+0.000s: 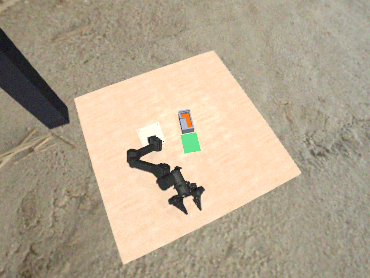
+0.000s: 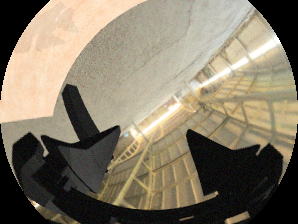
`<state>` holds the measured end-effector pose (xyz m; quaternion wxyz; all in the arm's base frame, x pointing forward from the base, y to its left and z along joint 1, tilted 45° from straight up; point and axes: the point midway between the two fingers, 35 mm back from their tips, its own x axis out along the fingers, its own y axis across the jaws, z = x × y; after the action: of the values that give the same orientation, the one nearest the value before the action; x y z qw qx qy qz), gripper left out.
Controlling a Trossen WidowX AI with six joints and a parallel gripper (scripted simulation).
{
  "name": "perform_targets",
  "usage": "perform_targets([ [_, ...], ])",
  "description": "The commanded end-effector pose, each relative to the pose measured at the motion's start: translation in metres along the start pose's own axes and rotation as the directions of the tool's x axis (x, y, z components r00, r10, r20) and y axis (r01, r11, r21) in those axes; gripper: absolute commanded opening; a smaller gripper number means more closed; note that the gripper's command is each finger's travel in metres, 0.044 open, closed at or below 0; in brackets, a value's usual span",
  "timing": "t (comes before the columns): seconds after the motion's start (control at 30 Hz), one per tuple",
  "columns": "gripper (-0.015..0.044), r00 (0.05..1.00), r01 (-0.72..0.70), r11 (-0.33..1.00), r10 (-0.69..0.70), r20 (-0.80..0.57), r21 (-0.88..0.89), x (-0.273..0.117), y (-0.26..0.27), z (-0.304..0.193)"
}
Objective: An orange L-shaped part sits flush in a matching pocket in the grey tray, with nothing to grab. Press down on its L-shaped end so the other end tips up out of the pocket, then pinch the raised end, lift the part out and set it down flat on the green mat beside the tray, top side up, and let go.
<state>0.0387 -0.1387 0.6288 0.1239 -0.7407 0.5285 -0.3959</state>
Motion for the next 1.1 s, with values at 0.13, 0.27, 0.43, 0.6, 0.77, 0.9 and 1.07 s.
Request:
perform_targets([
  [0.13,0.0269,0.983,0.131,0.973,-0.104,0.148,-0.188,0.005,-0.035,0.058],
  [0.27,0.018,0.926,0.321,0.881,-0.214,0.313,-0.347,-0.001,-0.074,0.126],
  [0.43,0.018,0.788,0.593,0.607,-0.301,0.537,-0.529,-0.038,-0.117,0.217],
  [0.6,0.018,0.687,0.721,0.443,-0.354,0.634,-0.533,-0.075,-0.143,0.271],
  [0.77,0.018,0.524,0.84,0.043,-0.321,0.789,-0.541,-0.134,-0.157,0.339],
  [0.9,0.018,0.334,0.861,-0.298,-0.281,0.899,-0.413,-0.206,-0.167,0.393],
  [1.07,0.018,0.141,0.621,-0.764,-0.109,0.984,-0.173,-0.298,-0.147,0.454],
])
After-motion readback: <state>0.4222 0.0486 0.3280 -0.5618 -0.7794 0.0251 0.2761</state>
